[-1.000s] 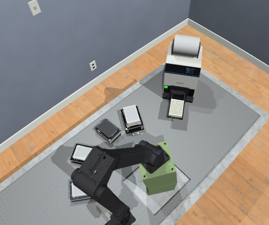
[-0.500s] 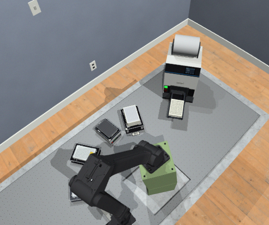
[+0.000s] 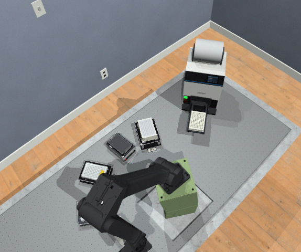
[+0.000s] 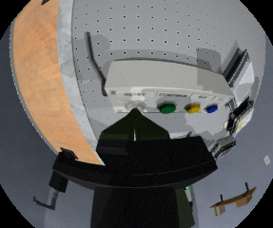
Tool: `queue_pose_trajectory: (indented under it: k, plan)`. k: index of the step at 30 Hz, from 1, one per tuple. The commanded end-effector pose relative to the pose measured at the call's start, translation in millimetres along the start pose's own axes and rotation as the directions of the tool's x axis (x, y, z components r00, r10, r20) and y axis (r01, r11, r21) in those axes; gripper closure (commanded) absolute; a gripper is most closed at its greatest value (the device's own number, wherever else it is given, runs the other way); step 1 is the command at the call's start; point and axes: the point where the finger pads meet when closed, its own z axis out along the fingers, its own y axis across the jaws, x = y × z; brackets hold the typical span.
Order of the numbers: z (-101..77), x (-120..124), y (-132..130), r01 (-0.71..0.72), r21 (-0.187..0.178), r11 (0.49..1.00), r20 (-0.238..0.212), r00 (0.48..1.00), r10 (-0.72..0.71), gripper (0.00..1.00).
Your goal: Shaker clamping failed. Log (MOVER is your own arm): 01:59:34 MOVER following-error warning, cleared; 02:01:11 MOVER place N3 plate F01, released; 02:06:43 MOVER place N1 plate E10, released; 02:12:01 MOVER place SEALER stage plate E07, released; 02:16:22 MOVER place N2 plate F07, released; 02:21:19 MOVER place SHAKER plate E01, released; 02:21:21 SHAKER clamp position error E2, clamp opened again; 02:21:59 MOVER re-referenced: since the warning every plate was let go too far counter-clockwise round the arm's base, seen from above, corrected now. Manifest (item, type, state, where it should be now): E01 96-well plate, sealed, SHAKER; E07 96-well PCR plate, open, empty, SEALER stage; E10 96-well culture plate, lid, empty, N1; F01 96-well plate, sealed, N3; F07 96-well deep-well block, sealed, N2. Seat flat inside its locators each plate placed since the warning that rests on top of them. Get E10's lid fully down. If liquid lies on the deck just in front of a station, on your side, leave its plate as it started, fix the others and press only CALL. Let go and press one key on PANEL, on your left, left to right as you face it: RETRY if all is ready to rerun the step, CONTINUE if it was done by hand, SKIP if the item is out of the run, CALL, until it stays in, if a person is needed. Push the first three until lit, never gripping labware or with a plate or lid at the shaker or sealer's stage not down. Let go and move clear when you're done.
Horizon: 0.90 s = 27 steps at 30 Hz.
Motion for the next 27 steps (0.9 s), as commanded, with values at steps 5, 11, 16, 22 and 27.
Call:
queue_pose_trajectory:
  k: [5,11,16,22,27]
  plan:
    - [7.1,0.0,-1.9,0.0,-0.001,1.0,-0.002,1.0,0.0,1.0]
    - [8.8,-0.2,-1.9,0.0,-0.001,1.0,-0.001,1.0,0.0,1.0]
    - [10.2,-0.2,-2.3,-0.001,-0.001,1.0,-0.001,1.0,0.001,1.0]
    - [12.2,-0.1,-2.5,-0.001,-0.001,1.0,-0.001,1.0,0.001,1.0]
    - [13.9,-0.1,-2.6,-0.001,-0.001,1.0,-0.001,1.0,0.001,1.0]
